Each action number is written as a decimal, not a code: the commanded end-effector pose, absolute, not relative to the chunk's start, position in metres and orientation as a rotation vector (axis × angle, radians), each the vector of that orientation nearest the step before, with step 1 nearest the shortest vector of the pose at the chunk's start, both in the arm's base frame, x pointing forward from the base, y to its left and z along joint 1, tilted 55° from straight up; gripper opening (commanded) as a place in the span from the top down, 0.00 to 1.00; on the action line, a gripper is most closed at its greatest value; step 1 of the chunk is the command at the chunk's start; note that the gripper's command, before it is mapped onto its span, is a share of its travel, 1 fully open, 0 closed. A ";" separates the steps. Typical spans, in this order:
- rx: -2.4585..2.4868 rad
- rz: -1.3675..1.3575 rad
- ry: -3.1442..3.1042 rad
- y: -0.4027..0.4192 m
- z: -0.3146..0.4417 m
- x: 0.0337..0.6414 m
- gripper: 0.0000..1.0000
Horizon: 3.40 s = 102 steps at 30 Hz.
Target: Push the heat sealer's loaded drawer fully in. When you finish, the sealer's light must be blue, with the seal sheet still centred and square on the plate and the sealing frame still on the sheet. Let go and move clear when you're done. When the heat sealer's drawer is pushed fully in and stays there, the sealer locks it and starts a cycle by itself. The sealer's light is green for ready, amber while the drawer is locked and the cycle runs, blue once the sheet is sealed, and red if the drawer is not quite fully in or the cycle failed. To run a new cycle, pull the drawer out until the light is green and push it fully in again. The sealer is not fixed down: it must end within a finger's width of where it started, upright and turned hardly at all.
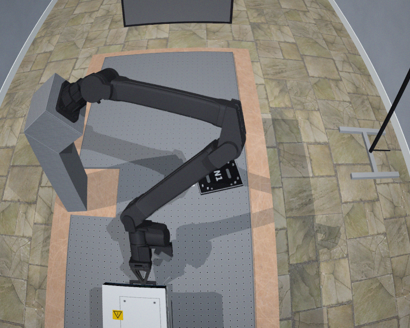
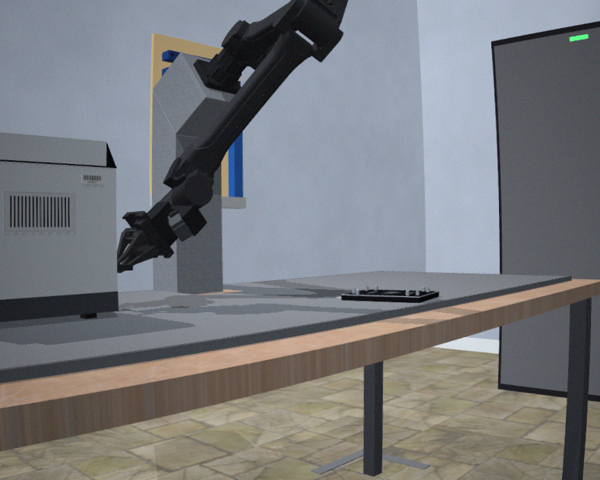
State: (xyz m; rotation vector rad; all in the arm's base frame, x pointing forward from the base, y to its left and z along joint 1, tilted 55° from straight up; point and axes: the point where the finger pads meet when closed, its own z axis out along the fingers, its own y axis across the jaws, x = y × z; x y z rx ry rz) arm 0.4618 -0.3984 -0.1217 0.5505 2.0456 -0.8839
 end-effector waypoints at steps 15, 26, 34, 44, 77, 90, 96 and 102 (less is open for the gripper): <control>0.556 -0.901 2.070 -0.405 -0.132 0.453 1.00; 0.561 -0.900 2.076 -0.409 -0.134 0.450 1.00; 0.561 -0.899 2.076 -0.419 -0.135 0.450 1.00; 0.562 -0.899 2.076 -0.436 -0.136 0.449 1.00; 0.566 -0.904 2.075 -0.438 -0.136 0.448 1.00; 0.566 -0.904 2.075 -0.438 -0.136 0.448 1.00; 0.566 -0.904 2.075 -0.438 -0.136 0.448 1.00; 0.566 -0.904 2.075 -0.438 -0.136 0.448 1.00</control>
